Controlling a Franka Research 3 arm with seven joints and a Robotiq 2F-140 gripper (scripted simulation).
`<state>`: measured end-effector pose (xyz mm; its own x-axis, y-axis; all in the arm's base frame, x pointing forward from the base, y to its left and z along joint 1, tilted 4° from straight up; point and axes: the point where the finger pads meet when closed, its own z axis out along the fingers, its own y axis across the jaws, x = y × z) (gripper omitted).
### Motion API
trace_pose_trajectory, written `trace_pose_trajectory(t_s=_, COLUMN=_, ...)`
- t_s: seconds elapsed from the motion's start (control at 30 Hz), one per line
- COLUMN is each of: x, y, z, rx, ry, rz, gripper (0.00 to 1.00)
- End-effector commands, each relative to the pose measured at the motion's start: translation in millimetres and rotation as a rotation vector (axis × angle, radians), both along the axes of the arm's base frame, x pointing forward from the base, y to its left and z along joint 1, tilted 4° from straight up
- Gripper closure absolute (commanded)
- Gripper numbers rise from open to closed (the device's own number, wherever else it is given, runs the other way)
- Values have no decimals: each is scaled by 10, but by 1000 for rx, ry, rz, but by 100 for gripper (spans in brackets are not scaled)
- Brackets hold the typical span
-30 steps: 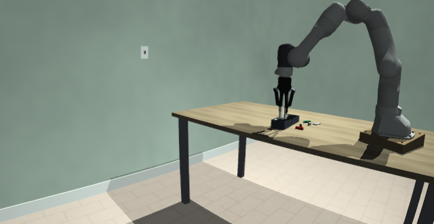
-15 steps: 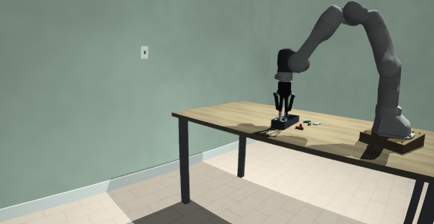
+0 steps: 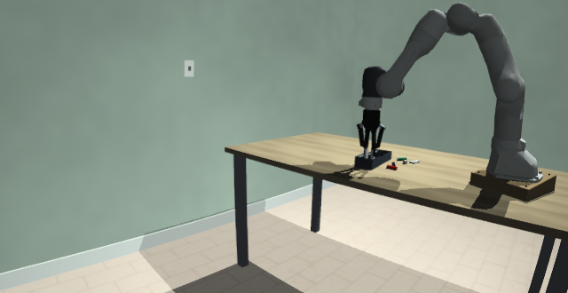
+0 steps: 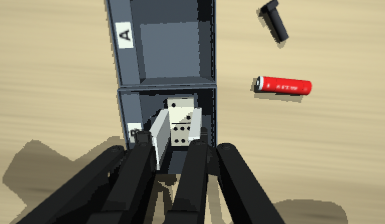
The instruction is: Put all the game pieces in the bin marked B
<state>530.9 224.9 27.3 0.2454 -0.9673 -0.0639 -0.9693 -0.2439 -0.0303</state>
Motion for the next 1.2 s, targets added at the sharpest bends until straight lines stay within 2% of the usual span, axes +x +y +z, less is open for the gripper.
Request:
trace_pose_trajectory(t_s=0.0, x=23, y=8, z=3, rx=0, ry=-5, rz=-5, gripper=87)
trace_pose_trajectory(t_s=0.27, x=20, y=7, z=3, rx=0, ry=-5, rz=-5, gripper=87)
trace_pose_trajectory(t_s=0.3, x=20, y=7, z=3, rx=0, ry=-5, rz=-5, gripper=81)
trace_pose_trajectory(t_s=0.87, x=20, y=7, z=3, rx=0, ry=-5, rz=-5, gripper=81)
trace_pose_trajectory(t_s=1.17, x=18, y=-1, z=122, rx=0, ry=-5, rz=-5, gripper=81)
